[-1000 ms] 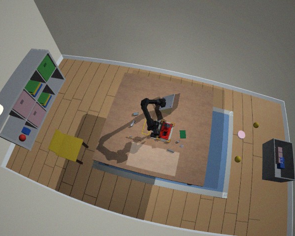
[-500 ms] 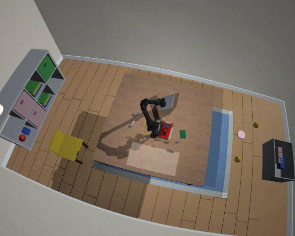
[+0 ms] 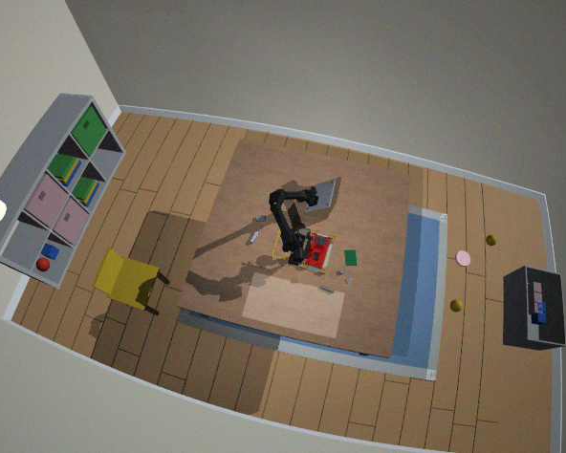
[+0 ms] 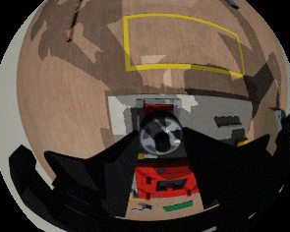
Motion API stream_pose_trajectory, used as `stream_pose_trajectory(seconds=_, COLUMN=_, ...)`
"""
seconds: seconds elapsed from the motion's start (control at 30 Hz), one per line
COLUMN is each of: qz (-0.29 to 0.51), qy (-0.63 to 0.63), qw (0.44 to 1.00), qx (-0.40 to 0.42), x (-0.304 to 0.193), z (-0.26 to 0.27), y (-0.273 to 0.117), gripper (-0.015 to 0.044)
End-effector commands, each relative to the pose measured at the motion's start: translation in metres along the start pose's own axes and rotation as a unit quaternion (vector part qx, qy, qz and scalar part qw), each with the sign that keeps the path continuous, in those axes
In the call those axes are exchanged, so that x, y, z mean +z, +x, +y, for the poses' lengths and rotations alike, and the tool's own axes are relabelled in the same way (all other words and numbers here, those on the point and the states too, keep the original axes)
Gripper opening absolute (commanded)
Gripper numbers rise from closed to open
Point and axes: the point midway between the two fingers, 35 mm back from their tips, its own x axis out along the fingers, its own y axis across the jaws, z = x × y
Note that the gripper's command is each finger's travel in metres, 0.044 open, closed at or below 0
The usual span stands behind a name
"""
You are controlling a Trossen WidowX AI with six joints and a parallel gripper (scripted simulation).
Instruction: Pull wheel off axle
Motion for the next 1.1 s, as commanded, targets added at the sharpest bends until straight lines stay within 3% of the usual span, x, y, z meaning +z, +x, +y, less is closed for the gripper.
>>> stream_pose_trajectory(seconds=0.0, qz=0.001, qy=0.002, qw=1.000, qx=0.000, x=0.000, z=0.001, y=-0.002, gripper=0.0000)
stream_pose_trajectory(seconds=1.07, qz=0.000, qy=0.001, qw=1.000, qx=0.001, x=0.000, z=0.001, y=-0.012, gripper=0.0000)
